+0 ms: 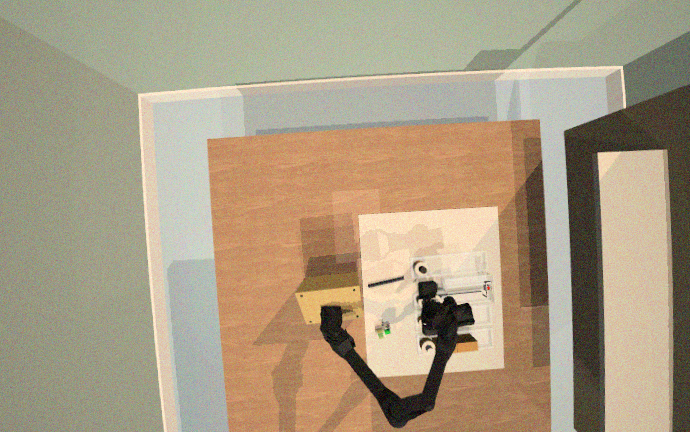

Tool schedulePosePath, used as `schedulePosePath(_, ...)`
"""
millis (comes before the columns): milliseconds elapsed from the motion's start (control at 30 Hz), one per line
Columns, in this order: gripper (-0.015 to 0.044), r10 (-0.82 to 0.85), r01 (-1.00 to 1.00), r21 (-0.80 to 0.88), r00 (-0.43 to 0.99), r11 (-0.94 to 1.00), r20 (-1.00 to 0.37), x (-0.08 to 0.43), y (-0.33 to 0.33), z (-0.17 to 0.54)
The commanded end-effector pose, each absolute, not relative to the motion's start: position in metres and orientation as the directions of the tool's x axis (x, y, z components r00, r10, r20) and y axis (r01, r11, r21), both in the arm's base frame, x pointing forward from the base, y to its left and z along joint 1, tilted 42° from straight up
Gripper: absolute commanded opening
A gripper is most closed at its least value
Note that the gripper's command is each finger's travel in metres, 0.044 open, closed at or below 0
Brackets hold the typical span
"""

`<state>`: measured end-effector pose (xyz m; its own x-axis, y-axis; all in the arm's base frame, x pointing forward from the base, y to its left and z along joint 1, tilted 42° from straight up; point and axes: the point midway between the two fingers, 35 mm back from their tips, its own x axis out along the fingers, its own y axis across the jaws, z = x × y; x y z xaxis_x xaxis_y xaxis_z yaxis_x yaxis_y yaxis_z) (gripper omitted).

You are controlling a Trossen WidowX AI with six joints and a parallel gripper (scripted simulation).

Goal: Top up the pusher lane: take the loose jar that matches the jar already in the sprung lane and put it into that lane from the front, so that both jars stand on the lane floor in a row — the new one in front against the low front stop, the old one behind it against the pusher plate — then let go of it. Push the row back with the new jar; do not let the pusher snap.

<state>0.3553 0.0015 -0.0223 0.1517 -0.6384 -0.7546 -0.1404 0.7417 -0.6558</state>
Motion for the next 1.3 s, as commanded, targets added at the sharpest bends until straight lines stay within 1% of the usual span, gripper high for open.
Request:
schedulePosePath(0, 0.0, -0.642, -0.129, -0.661, 0.163, 0.739, -0.75, 0.3573, 0.0005, -0.021)
schedulePosePath(1267, 0.0, -0.642, -0.13, -0.661, 0.162, 0.739, -0.75, 0.3511, -0.0008, -0.0214)
